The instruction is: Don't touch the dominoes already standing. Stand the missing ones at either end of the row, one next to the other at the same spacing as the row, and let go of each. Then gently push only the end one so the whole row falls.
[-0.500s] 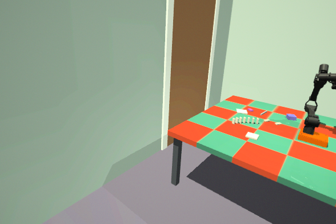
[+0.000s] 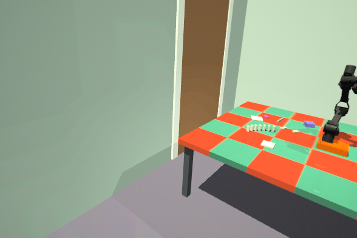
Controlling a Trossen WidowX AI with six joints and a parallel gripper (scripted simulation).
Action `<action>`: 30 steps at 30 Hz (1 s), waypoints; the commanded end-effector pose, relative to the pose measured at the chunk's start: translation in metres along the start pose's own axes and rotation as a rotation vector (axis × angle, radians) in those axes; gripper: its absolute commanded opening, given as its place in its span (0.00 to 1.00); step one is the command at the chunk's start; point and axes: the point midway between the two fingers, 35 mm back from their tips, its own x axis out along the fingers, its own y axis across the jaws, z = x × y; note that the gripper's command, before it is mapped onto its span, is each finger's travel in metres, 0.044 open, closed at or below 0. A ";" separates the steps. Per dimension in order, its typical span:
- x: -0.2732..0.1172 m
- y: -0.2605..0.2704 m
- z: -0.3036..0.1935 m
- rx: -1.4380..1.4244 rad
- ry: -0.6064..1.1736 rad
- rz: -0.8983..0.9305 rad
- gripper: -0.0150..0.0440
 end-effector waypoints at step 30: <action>-0.289 0.321 -0.147 1.293 1.663 0.947 1.00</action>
